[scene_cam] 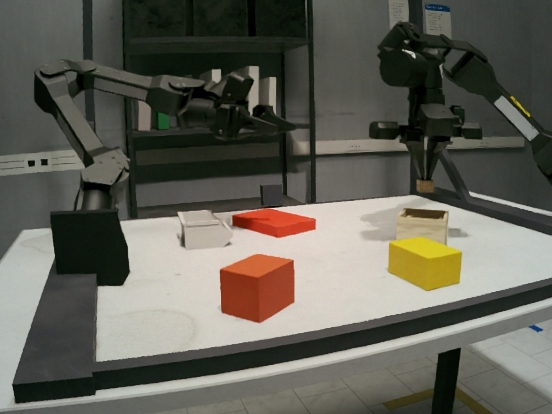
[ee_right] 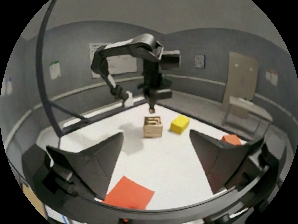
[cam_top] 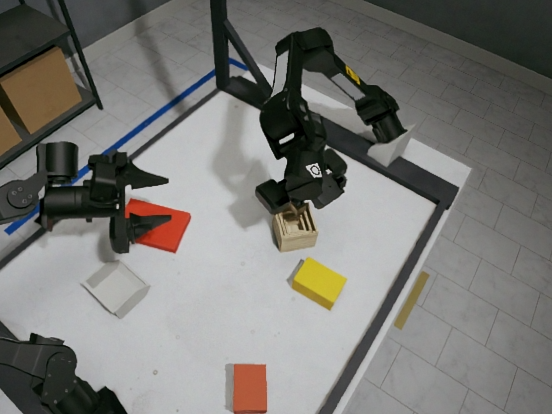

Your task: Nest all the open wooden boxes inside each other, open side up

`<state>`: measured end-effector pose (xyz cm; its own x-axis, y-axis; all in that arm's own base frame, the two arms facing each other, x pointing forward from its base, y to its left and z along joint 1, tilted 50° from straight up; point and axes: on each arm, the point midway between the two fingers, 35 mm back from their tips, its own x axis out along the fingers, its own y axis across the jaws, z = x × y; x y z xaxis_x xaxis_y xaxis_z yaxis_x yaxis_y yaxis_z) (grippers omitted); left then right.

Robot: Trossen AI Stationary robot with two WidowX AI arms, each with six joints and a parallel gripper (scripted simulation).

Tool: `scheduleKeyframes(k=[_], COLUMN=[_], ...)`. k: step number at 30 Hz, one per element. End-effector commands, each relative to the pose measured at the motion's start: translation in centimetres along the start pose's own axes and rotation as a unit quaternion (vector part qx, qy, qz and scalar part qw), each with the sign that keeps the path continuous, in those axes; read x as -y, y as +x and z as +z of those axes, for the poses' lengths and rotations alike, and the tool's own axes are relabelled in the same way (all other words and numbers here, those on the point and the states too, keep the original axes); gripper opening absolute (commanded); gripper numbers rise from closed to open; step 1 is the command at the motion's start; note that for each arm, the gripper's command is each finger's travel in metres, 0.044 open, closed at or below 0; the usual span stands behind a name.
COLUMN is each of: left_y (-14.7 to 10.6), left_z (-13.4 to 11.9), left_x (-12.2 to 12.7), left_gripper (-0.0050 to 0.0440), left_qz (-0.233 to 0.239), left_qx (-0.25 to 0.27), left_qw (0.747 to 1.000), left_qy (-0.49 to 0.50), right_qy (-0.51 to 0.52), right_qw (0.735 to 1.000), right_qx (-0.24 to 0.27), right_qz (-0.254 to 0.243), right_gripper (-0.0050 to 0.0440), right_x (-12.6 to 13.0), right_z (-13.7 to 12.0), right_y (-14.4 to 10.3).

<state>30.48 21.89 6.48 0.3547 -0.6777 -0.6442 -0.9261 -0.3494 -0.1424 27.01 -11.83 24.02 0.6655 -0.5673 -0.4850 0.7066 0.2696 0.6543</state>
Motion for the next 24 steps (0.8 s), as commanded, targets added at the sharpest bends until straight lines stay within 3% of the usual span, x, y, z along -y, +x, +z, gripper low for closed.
scheduleKeyframes(k=[1,15,17,24], left_y=[-0.57,-0.57,-0.57,-0.57], left_z=[-0.06,-0.06,-0.06,-0.06], left_x=[0.27,0.27,0.27,0.27], left_gripper=[0.0071,0.0071,0.0071,0.0071], left_qz=[-0.008,-0.01,-0.01,-0.011], left_qx=[0.009,0.007,0.007,0.005], left_qw=[0.999,0.959,0.959,0.918], left_qy=[-0.044,-0.283,-0.283,-0.397], right_qy=[0.002,0.002,0.002,0.002], right_qw=[1.0,1.0,1.0,1.0], right_qx=[0.0,0.0,0.0,0.0], right_qz=[0.002,0.002,0.002,0.002], right_gripper=[0.04,0.04,0.04,0.04], right_x=[-0.02,-0.02,-0.02,-0.02], right_z=[-0.02,-0.02,-0.02,-0.02], right_y=[-0.12,-0.12,-0.12,-0.12])
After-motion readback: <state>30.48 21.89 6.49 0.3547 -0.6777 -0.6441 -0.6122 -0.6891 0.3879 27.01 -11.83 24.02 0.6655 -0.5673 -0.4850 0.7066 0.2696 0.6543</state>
